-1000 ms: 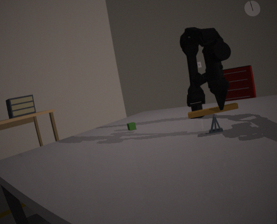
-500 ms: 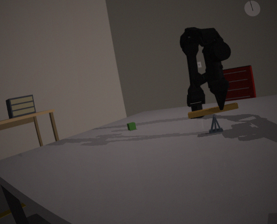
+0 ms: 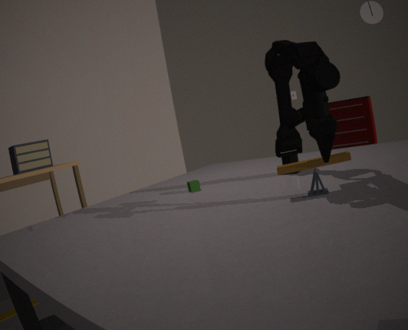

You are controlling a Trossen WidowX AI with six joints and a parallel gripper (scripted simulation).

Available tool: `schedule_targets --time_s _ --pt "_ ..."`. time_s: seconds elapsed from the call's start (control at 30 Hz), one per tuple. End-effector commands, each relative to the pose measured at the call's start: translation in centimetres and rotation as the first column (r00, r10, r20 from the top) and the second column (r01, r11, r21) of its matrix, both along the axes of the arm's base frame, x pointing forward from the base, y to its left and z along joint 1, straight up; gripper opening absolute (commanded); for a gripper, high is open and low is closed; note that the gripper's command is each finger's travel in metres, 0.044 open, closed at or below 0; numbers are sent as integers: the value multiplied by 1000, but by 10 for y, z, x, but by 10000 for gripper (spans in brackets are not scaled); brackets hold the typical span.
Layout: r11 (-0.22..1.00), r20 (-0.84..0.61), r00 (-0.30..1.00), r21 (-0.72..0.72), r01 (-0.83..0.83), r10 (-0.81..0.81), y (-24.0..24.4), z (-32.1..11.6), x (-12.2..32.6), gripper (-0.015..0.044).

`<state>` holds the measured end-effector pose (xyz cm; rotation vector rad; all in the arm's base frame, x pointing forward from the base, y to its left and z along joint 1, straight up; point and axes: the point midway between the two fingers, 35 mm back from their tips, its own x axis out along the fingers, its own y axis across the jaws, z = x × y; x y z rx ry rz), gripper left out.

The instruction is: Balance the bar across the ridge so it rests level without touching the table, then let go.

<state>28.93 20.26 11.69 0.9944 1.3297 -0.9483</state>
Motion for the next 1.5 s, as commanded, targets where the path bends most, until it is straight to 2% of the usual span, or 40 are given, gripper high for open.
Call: schedule_targets --time_s 0.0,1.47 --pt "1000 -1 1000 2 2 -2 0 -1 0 0" --pt "1000 -1 1000 2 2 -2 0 -5 0 0"
